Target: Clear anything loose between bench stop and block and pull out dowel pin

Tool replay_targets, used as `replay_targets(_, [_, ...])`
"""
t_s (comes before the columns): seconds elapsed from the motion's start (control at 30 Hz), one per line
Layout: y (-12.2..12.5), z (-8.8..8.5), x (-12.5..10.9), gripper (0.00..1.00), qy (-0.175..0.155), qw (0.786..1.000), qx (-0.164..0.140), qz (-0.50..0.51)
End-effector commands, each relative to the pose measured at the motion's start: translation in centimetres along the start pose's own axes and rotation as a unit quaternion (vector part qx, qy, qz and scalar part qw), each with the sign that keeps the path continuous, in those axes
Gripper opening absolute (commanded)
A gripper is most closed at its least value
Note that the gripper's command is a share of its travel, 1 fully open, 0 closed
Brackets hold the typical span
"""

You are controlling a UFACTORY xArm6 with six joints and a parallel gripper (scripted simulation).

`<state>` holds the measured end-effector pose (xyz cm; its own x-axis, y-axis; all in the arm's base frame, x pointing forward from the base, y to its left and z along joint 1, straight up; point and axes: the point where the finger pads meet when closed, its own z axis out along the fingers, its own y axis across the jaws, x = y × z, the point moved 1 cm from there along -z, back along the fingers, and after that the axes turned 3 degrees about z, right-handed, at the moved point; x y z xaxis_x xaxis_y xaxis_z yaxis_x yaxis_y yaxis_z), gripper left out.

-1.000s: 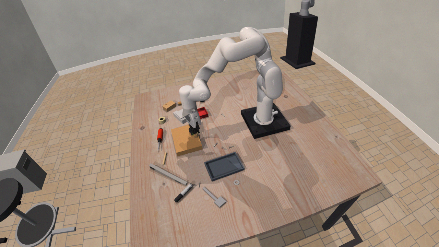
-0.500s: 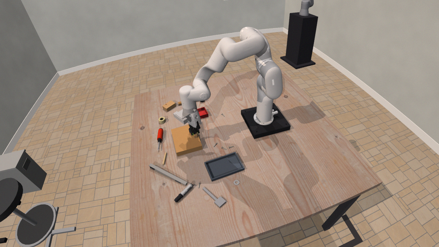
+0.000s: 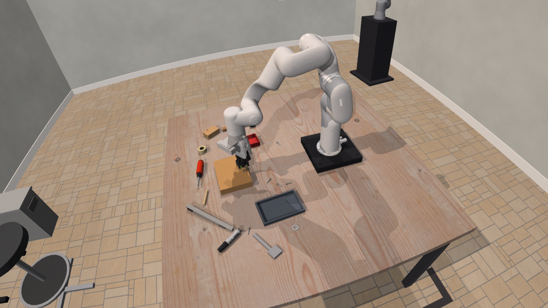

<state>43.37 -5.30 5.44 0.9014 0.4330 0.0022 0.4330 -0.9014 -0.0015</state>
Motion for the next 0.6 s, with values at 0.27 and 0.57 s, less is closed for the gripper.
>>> replay_targets(0.27, [0.08, -0.16, 0.13, 0.00, 0.002, 0.999, -0.001, -0.042])
replay_targets(0.57, [0.09, -0.21, 0.12, 0.00, 0.002, 0.999, -0.001, -0.042])
